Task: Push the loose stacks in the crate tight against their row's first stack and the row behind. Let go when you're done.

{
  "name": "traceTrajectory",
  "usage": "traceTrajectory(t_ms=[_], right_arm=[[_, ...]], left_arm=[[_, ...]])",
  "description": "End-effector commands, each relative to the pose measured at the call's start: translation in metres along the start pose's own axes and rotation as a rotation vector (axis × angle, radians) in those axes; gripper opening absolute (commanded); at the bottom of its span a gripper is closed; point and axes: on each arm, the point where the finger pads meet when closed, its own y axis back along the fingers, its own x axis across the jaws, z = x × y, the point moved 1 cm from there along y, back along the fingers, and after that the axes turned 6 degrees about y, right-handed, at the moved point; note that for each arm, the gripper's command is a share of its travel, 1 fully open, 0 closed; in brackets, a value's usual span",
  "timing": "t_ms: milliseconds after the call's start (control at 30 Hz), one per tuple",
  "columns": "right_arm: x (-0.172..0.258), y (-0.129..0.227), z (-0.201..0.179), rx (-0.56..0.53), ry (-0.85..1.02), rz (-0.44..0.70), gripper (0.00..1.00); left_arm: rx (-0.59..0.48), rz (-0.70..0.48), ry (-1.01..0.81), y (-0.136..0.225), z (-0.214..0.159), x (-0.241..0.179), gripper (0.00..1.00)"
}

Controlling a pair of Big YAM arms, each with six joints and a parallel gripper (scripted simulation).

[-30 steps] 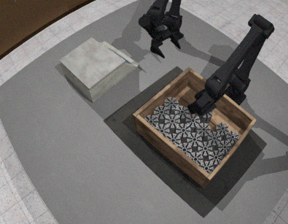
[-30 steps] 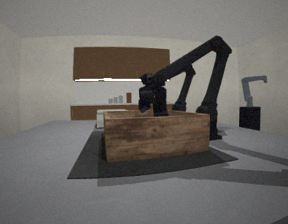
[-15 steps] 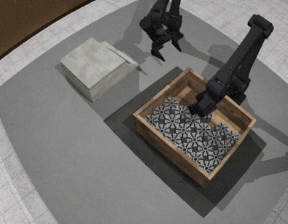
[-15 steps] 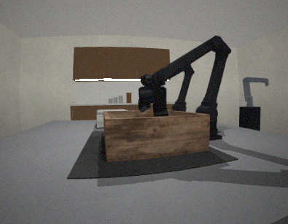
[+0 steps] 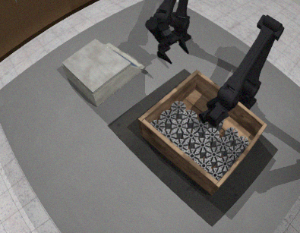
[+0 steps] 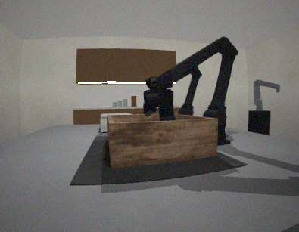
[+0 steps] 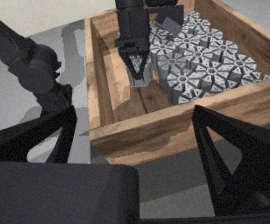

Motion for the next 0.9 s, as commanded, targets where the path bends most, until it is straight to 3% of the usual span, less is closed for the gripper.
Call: traceTrajectory(t_ms=[0,867], right_arm=[[-0.003,0.001,0.014,-0.018,0.029,-0.006,1.00],[-0.003,0.001,0.014,-0.018,0.029,-0.006,1.00]], left_arm=[[-0.034,0.020,-0.019,0.018,0.019,0.014,0.00],[-0.035,0.022,-0.019,0.030,0.021,0.043,0.00]])
